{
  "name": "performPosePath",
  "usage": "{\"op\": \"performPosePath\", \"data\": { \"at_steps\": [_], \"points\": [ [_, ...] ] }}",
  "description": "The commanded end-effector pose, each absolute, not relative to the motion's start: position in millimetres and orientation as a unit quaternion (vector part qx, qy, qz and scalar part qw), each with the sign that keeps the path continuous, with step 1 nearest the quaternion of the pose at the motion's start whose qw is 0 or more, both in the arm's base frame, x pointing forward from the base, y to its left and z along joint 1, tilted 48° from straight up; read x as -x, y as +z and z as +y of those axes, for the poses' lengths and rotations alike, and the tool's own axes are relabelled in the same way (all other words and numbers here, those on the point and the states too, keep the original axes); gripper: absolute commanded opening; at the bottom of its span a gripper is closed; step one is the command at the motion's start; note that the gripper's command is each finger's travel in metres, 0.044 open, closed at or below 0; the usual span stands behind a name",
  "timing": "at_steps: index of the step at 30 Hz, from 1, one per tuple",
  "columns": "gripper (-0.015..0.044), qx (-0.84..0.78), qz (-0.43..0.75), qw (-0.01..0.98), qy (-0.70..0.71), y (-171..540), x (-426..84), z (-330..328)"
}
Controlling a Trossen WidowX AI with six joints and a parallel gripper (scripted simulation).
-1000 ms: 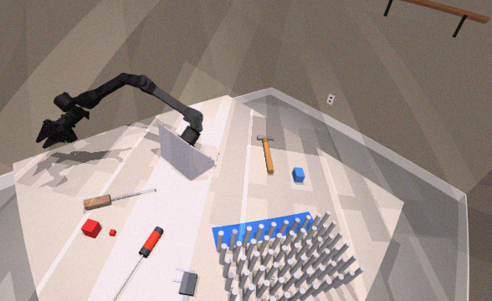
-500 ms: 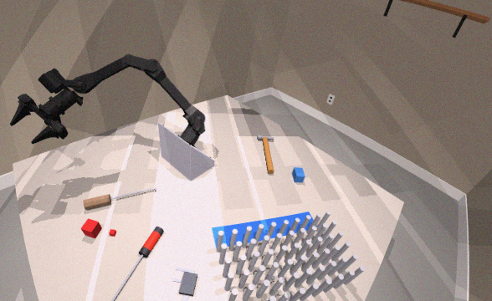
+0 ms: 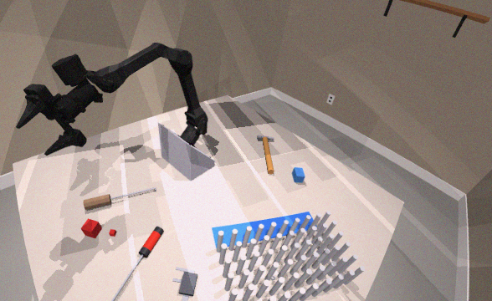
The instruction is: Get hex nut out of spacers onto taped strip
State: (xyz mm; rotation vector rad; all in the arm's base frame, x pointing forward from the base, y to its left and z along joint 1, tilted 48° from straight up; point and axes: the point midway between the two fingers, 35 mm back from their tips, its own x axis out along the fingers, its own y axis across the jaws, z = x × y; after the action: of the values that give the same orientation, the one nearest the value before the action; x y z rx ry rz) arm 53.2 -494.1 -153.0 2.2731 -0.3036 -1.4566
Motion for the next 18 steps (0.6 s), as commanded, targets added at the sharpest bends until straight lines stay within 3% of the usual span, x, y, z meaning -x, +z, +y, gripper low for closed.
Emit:
{"op": "performPosePath", "data": {
  "at_steps": [1, 18],
  "points": [
    [0.0440, -0.800, -0.026, 0.317, -0.509, -135.9, -119.8, -471.9],
    [0.0440, -0.597, 0.228, 0.699, -0.319, -58.1, -327.5, -308.7]
  ]
}}
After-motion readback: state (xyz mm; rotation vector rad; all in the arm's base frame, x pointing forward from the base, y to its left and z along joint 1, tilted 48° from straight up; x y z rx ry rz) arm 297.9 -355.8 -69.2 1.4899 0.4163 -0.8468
